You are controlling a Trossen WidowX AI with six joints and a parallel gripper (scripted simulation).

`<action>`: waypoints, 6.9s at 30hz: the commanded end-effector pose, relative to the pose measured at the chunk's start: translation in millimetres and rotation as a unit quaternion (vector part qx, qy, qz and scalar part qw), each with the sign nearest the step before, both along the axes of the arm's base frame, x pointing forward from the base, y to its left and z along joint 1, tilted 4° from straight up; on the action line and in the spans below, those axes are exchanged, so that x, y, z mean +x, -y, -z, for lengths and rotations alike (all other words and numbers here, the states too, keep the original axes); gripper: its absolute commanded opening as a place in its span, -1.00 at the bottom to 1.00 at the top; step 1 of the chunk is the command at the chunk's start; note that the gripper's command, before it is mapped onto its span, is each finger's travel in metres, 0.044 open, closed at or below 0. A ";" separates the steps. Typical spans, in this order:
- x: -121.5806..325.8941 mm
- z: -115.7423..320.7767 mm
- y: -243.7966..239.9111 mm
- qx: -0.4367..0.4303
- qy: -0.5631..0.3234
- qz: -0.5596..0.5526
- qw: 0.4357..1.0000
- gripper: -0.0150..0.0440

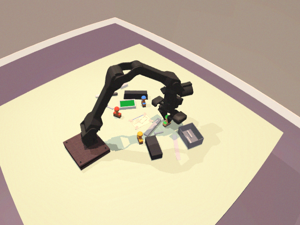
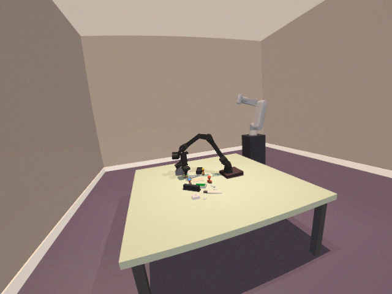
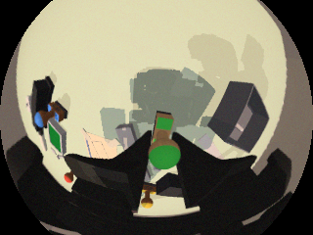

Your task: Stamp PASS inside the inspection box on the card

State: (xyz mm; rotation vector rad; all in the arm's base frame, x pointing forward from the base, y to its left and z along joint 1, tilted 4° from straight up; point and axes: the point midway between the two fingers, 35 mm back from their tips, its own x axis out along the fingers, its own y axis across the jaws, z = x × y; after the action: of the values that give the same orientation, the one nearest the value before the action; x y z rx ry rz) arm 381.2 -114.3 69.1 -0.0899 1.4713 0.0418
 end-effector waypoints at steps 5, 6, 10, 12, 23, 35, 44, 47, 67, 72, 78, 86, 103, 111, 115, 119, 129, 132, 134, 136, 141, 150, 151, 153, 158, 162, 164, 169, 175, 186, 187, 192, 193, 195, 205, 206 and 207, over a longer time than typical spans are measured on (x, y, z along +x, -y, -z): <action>0.0 -4.1 0.2 0.000 0.000 0.000 1.000 -0.49; 0.0 -4.5 0.2 0.000 0.000 0.000 1.000 -0.49; 0.0 -6.5 0.2 0.000 0.000 0.000 1.000 -0.49; -0.1 -7.5 0.3 0.000 0.000 0.000 1.000 -0.49; -0.2 -12.9 0.3 0.000 0.000 0.000 1.000 -0.49; -0.5 -18.7 0.4 0.001 0.000 0.000 1.000 -0.49; -0.8 -23.2 0.4 0.001 0.000 0.000 1.000 -0.49; -0.9 -24.6 0.4 0.001 0.000 0.000 1.000 -0.49; -1.7 -34.5 0.4 0.001 0.000 0.000 1.000 -0.49; -2.0 -36.9 0.4 0.001 0.000 0.000 1.000 -0.49; -2.4 -39.8 0.4 0.001 0.000 0.000 1.000 -0.49; -2.9 -43.7 0.3 0.001 0.000 0.000 1.000 -0.49; -4.1 -51.9 0.1 0.001 0.000 0.000 1.000 -0.49; -4.8 -55.8 0.0 0.001 0.000 0.000 1.000 -0.49; -5.1 -57.7 0.0 0.002 0.000 0.000 1.000 -0.49; -5.5 -59.6 -0.1 0.002 0.000 0.000 1.000 -0.49; -5.7 -62.9 -10.4 0.002 0.000 0.000 1.000 -0.49; -5.6 -62.7 -30.8 0.003 -0.001 0.000 1.000 -0.49; -6.2 -62.4 -44.2 0.004 -0.001 0.000 1.000 -0.49; -7.3 -62.2 -57.5 0.005 -0.001 0.000 1.000 -0.49; -12.2 -61.3 -89.9 0.006 -0.002 0.000 1.000 -0.49; -27.9 -59.2 -144.9 0.008 -0.003 0.000 1.000 -0.49; -30.2 -58.9 -150.7 0.009 -0.003 0.000 1.000 -0.49; -35.1 -58.3 -162.0 0.009 -0.003 0.000 1.000 -0.49; -48.8 -56.7 -189.2 0.010 -0.003 0.000 1.000 -0.49; -61.3 -55.2 -209.4 0.011 -0.003 0.000 1.000 -0.49; -68.0 -54.4 -219.0 0.011 -0.003 0.000 1.000 -0.49; -85.4 -52.3 -240.7 0.012 -0.003 0.000 1.000 -0.49; -87.8 -51.0 -243.5 0.012 -0.003 0.000 1.000 -0.49; -86.6 -43.8 -243.7 0.012 -0.003 -0.001 1.000 -0.49; -86.5 -43.1 -243.7 0.012 -0.003 -0.001 1.000 -0.49; -86.0 -39.8 -243.7 0.012 -0.003 -0.001 1.000 -0.49; -85.9 -39.1 -243.8 0.012 -0.003 -0.001 1.000 -0.49; -85.8 -37.8 -243.8 0.012 -0.003 -0.001 1.000 -0.49; -85.0 -31.2 -243.8 0.012 -0.003 -0.002 1.000 -0.49; -84.9 -30.5 -243.8 0.012 -0.003 -0.002 1.000 -0.49; -84.8 -29.9 -243.8 0.012 -0.003 -0.002 1.000 -0.49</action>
State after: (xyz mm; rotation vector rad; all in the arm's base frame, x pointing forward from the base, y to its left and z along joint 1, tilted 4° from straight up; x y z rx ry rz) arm 296.1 130.4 101.5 -0.0702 1.4767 0.0682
